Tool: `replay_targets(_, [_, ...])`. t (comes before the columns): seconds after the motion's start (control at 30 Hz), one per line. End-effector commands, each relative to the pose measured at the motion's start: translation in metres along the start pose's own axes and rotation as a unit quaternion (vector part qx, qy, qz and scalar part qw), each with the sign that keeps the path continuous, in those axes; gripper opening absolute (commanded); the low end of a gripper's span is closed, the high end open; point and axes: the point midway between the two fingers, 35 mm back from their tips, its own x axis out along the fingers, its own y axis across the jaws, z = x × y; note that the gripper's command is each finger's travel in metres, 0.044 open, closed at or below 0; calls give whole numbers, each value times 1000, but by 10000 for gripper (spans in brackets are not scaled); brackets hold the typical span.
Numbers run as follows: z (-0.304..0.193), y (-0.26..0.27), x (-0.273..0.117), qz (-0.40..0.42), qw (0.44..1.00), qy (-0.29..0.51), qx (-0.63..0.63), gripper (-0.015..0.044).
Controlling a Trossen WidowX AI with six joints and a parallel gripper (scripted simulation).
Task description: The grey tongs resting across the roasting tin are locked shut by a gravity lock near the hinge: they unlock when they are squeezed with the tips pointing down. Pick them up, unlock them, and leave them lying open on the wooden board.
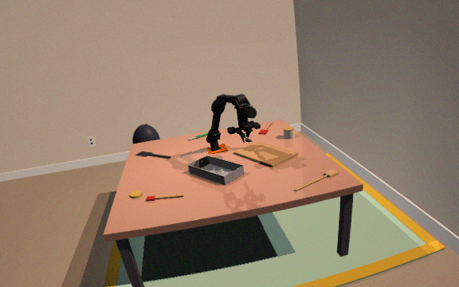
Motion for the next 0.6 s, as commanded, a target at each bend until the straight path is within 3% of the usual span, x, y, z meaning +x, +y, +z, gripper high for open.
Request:
replay_targets(0.0, [-10, 27, -2, 6, 998, -1, -62, -150])
replay_targets(0.57, [-72, 132, -3, 20, 939, 0, -344, -150])
